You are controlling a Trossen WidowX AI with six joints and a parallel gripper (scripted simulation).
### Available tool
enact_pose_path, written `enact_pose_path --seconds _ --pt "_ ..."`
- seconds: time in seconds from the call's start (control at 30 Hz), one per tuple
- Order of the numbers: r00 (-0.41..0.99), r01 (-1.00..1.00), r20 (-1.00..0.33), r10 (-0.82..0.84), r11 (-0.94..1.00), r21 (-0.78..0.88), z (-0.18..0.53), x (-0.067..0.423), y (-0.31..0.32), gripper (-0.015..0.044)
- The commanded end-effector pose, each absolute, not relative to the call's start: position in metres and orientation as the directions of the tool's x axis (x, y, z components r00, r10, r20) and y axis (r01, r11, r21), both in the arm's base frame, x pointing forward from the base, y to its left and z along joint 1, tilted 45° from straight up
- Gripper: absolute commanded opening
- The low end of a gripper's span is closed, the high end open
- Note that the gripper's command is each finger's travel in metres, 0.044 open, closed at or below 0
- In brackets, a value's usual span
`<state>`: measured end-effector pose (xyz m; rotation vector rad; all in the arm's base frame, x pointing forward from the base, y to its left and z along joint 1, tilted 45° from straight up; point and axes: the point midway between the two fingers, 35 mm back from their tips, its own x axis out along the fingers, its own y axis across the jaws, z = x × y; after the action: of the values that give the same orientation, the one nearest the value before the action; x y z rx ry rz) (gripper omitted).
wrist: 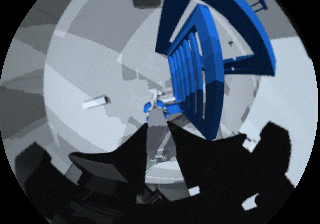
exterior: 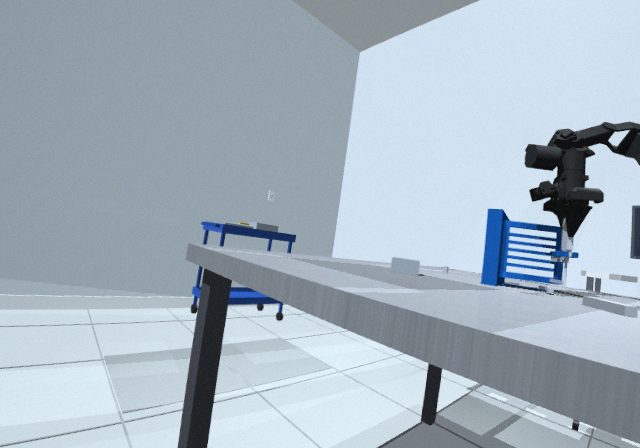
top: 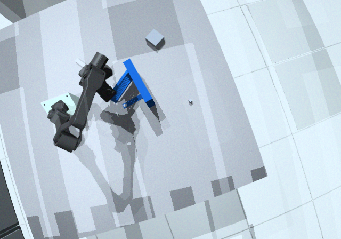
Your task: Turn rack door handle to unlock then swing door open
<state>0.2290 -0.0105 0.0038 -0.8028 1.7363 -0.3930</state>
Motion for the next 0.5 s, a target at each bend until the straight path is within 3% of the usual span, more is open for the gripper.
enact_pose_path --seconds 0.0,0.47 --pt "-0.139 -0.24 -0.712 -0.689 0.721 -0.65 -0.002 0.23 -0.005 0.001" --pt "-0.138 -0.03 -0.713 -0.687 0.722 -0.691 -0.022 0.232 0.016 0.001"
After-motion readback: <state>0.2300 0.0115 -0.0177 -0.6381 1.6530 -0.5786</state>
